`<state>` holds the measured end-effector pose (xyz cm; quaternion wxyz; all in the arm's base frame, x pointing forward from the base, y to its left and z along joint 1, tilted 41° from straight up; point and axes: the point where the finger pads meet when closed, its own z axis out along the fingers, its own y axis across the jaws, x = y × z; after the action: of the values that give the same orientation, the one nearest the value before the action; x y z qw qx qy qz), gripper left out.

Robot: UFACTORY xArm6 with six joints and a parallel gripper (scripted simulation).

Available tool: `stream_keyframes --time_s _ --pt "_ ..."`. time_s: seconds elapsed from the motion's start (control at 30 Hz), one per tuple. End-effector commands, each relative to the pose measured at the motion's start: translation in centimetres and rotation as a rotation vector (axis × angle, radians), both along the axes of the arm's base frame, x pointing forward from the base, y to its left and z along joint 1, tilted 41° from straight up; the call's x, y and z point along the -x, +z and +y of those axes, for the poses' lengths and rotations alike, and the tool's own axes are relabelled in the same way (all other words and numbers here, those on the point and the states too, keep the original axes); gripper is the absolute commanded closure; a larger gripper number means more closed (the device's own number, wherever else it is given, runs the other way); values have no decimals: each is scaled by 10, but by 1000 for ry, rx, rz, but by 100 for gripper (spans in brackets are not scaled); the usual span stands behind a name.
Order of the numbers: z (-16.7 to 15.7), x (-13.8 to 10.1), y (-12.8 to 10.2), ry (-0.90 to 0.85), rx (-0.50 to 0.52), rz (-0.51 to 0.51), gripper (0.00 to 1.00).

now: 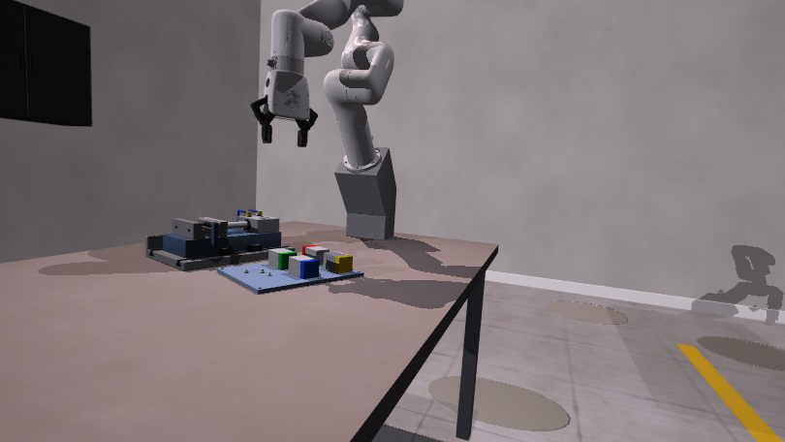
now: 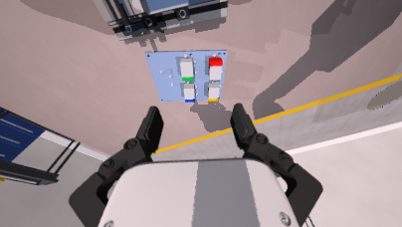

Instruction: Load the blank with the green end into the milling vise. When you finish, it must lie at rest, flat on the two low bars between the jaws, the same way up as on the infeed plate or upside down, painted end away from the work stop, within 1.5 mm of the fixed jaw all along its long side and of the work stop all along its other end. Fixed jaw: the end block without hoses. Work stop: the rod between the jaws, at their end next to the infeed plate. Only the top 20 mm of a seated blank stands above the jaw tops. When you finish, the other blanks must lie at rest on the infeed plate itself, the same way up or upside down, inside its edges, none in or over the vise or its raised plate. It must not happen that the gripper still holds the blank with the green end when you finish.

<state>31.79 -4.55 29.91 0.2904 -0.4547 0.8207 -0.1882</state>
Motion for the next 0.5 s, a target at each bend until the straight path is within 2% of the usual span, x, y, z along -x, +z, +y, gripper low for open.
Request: stream_keyframes --time_s 0.0,0.23,0.47 --pt "-1 -19 -16 -1 1 -4 0" --pt "-1 -19 -16 -1 1 -4 0" --pt "-2 -45 -46 -1 1 -4 0"
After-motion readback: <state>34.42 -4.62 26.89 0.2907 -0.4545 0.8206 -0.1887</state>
